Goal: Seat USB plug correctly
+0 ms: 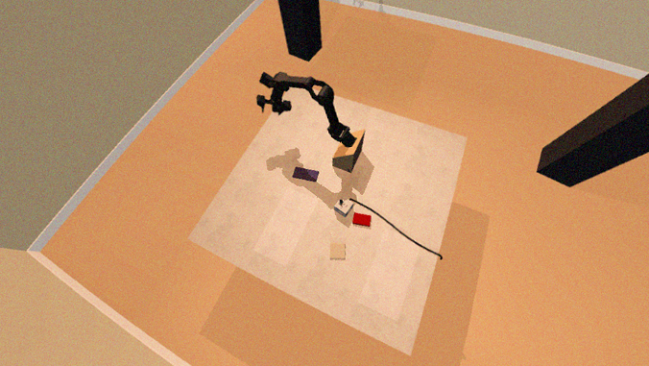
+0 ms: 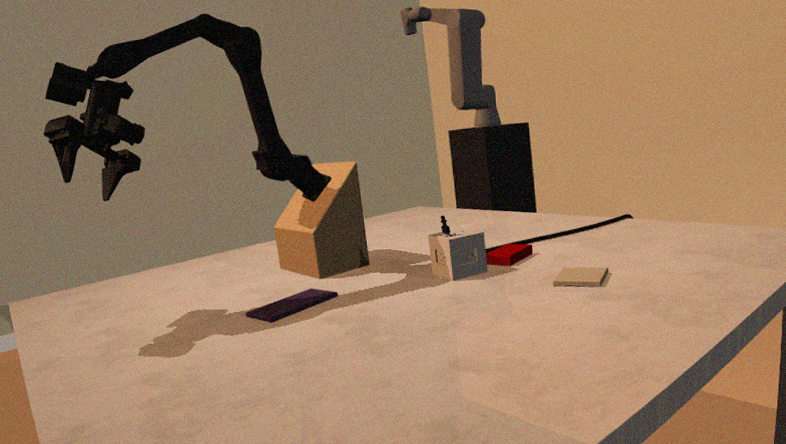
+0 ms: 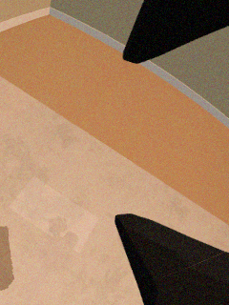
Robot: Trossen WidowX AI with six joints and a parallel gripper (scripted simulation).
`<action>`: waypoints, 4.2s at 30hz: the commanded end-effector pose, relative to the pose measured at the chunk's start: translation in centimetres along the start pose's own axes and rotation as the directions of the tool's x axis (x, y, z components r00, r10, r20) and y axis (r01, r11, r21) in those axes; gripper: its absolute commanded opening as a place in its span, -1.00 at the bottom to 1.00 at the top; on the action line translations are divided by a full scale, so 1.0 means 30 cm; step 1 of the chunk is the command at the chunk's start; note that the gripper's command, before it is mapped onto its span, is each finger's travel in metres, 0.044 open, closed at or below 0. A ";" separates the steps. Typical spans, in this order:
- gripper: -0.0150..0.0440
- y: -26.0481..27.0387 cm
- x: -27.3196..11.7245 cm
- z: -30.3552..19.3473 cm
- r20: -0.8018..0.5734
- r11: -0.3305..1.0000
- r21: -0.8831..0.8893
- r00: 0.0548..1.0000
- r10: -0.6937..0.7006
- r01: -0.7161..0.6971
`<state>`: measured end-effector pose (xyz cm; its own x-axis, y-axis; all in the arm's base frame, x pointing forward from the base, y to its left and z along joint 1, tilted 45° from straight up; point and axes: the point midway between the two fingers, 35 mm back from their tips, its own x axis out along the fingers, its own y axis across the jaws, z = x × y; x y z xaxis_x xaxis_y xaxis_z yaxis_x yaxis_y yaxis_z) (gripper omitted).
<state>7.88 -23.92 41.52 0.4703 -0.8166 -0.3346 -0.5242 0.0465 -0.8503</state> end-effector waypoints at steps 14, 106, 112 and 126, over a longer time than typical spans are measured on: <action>1.00 0.135 0.456 0.634 0.447 0.874 0.155 0.822 0.353 -0.460; -0.25 1.009 0.014 1.828 0.000 0.675 -0.626 0.865 0.501 -0.391; -0.49 1.009 0.014 1.828 0.000 0.675 -0.626 0.865 0.501 -0.391; -0.49 1.009 0.014 1.828 0.000 0.675 -0.626 0.865 0.501 -0.391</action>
<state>31.13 8.68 -6.65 0.1439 -0.6833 -0.7158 -0.9821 -0.0095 -0.1883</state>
